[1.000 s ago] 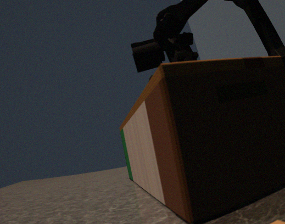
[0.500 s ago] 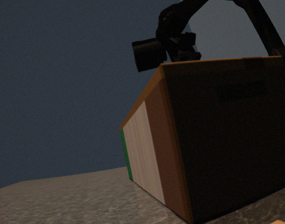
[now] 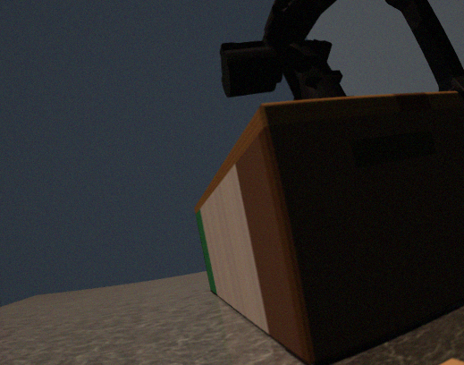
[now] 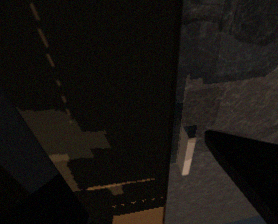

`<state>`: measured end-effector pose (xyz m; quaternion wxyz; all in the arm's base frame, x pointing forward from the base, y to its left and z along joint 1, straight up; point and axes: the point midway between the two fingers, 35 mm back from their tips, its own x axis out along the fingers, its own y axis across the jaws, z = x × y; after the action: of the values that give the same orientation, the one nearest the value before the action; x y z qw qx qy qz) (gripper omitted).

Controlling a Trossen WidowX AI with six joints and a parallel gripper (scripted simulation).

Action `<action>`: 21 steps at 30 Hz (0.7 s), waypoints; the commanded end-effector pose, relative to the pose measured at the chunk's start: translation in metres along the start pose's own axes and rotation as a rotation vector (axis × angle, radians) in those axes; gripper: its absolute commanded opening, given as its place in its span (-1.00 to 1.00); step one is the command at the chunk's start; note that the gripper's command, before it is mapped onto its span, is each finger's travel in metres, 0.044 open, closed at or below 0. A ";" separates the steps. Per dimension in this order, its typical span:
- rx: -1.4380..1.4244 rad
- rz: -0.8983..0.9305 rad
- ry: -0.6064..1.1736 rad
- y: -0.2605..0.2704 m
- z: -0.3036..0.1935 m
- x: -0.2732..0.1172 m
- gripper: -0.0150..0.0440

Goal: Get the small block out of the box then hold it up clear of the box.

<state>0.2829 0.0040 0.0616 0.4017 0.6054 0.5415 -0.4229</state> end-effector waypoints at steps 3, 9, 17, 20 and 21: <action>0.001 0.006 0.007 -0.001 -0.016 0.004 0.86; 0.001 0.006 0.009 0.000 -0.033 0.009 0.86; 0.001 0.006 0.011 0.000 -0.055 0.016 0.86; 0.001 0.006 0.012 0.000 -0.063 0.019 0.86; 0.001 0.006 0.012 0.000 -0.066 0.020 0.86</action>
<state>0.2877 0.0648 0.0630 0.3998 0.6084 0.5425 -0.4191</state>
